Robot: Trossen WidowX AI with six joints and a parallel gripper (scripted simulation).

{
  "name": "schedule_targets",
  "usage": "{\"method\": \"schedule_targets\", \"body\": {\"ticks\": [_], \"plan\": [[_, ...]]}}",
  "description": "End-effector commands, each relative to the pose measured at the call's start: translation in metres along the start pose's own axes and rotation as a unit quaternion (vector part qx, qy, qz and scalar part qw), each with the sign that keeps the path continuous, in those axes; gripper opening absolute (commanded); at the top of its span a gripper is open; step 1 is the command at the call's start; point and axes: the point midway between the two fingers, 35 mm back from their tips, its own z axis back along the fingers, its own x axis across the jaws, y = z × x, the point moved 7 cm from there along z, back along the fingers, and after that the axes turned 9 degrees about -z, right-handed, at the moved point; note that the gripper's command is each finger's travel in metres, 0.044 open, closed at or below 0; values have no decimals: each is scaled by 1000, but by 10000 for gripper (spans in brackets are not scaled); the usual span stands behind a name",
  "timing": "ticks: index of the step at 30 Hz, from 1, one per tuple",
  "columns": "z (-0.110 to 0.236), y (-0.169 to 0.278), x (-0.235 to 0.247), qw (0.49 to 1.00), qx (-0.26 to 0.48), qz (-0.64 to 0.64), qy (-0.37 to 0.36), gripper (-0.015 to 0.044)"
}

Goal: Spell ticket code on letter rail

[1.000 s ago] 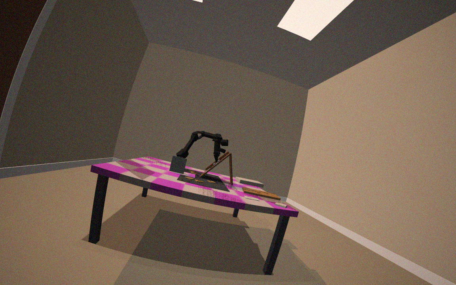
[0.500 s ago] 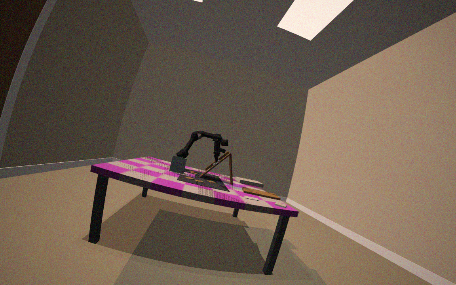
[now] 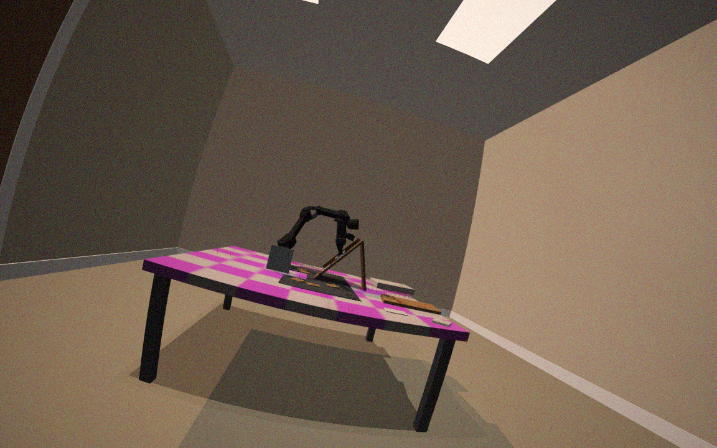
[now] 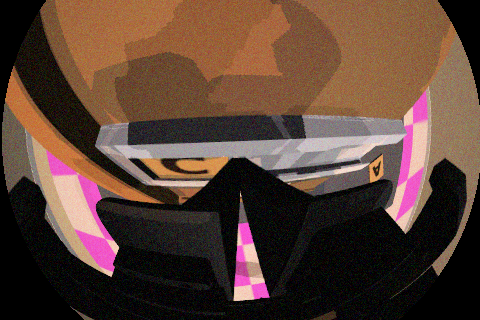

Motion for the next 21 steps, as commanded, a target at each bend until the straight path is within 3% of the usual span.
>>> {"method": "schedule_targets", "body": {"ticks": [1, 20, 21], "plan": [[4, 3, -1, 1000, 0, 1, -4, 0], [22, 19, -3, 1000, 1, 1, -3, 0], [23, 18, -4, 1000, -3, 6, -6, 26]]}}
